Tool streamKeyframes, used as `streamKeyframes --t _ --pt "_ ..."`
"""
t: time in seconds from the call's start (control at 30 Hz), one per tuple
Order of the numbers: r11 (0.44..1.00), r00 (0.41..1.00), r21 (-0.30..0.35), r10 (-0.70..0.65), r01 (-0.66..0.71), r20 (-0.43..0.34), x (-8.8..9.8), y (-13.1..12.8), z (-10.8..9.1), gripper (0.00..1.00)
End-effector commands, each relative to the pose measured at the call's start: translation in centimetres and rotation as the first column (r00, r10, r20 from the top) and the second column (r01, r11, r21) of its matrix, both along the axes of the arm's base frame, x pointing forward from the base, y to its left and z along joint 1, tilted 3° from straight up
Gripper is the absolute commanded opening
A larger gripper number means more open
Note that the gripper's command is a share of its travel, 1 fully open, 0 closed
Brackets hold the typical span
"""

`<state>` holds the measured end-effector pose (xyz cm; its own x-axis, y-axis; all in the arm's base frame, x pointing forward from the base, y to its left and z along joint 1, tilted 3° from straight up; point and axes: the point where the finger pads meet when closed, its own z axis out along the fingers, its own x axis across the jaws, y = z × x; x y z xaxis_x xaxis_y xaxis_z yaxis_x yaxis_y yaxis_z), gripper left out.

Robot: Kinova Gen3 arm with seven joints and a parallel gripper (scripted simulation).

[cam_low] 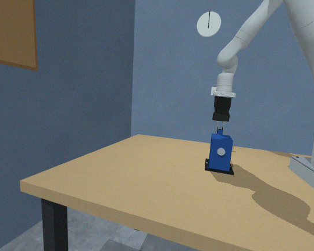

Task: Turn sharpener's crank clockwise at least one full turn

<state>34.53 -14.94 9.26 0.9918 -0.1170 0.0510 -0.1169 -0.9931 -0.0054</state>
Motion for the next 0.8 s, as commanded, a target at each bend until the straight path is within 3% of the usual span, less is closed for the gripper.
streamKeyframes --t 0.0,0.37,0.4,0.77 --pt "1.0 1.0 0.001 -0.001 0.001 -0.007 -0.05 0.09 -0.12 0.0" --pt "1.0 1.0 0.001 -0.001 0.001 -0.007 -0.05 0.09 -0.12 0.0" --pt "1.0 1.0 0.001 -0.001 0.001 -0.007 -0.05 0.09 -0.12 0.97" --pt "1.0 1.0 0.001 -0.001 0.001 -0.007 -0.05 0.09 -0.12 0.97"
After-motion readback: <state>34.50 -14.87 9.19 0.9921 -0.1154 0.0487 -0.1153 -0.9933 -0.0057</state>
